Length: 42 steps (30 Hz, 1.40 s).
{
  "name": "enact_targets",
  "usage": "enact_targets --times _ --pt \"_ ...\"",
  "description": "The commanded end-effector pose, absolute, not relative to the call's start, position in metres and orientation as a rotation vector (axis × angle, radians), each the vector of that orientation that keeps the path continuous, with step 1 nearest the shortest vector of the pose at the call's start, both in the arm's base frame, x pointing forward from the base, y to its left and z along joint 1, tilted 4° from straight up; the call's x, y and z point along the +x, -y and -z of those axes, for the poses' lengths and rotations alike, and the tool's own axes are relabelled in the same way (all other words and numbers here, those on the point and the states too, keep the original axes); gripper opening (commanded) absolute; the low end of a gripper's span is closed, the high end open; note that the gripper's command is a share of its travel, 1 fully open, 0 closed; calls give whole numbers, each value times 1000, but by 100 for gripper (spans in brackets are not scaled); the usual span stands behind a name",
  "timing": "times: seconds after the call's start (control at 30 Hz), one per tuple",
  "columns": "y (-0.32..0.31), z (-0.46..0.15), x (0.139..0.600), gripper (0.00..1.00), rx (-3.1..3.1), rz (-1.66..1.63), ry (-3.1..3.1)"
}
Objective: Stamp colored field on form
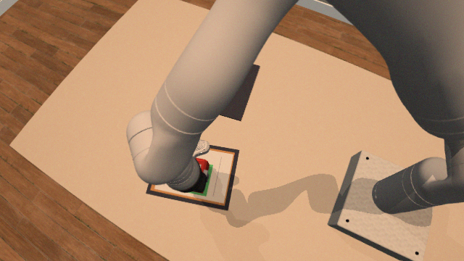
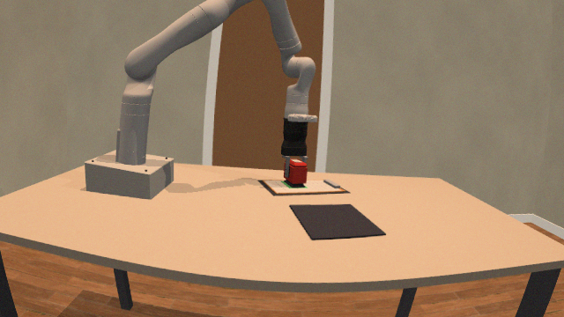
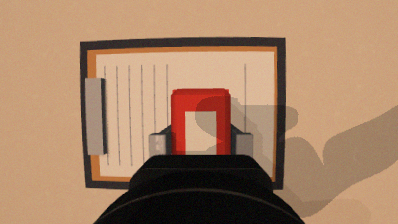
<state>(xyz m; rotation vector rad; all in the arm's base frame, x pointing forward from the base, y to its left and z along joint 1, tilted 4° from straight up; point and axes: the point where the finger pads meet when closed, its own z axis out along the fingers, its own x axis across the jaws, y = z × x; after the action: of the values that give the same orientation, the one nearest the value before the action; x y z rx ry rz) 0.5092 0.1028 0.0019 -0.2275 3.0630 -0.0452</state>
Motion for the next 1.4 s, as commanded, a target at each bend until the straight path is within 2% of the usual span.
enact_targets --times 0.0,1.37 --pt "-103 1 509 59 -229 44 -3064" --pt "-104 -27 507 59 -229 44 -3064"
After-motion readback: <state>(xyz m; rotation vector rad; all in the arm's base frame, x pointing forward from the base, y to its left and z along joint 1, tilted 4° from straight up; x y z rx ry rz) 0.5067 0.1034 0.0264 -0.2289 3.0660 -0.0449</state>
